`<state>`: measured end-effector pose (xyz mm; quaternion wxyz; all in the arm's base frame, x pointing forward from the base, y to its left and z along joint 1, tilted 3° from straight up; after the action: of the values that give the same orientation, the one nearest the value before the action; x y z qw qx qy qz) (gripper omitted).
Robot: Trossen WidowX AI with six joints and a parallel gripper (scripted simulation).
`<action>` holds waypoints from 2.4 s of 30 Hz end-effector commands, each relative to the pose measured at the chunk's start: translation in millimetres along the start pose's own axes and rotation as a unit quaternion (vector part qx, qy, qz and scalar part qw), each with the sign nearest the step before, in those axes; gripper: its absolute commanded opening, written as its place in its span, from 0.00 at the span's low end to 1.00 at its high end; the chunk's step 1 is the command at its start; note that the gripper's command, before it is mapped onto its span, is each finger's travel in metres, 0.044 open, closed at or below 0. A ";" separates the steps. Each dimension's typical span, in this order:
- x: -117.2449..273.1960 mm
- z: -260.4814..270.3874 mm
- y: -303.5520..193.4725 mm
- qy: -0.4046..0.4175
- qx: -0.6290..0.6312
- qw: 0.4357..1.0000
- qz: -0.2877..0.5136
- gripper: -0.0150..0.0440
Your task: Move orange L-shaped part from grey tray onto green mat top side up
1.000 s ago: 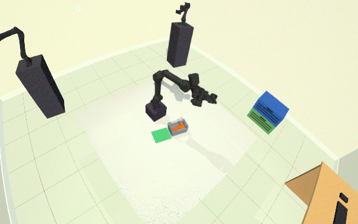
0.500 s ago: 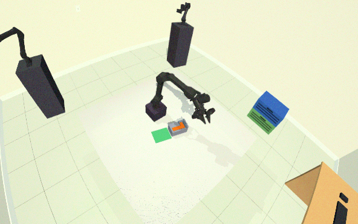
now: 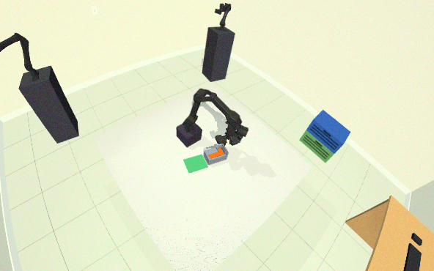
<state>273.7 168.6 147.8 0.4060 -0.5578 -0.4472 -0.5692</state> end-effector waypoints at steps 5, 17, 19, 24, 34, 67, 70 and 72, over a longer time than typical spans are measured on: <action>-9.7 -1.9 -3.2 -0.006 0.020 1.000 0.013 0.56; -75.0 -3.8 -5.9 -0.006 0.020 1.000 0.013 0.56; -76.9 -3.8 -5.9 -0.006 0.020 1.000 0.013 0.56; -84.8 -3.7 -5.9 -0.006 0.020 1.000 0.013 0.56; -101.4 -4.0 -6.5 -0.006 0.020 1.000 0.013 0.56; -100.4 3.7 -7.2 -0.005 0.019 1.000 0.012 0.56; -95.6 7.7 -8.6 -0.006 0.020 1.000 0.013 0.56; -95.6 7.7 -8.6 -0.006 0.020 1.000 0.013 0.56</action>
<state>270.3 172.2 48.0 0.4236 -0.5592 -0.4559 -0.5477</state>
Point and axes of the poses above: the point midway between the two fingers, 35 mm back from their tips, its own x axis back along the fingers, its own z axis across the jaws, y = z × x, the point moved 8 cm from there along x, back along the fingers, and after that the axes turned 7 degrees about -x, right-handed, at the moved point
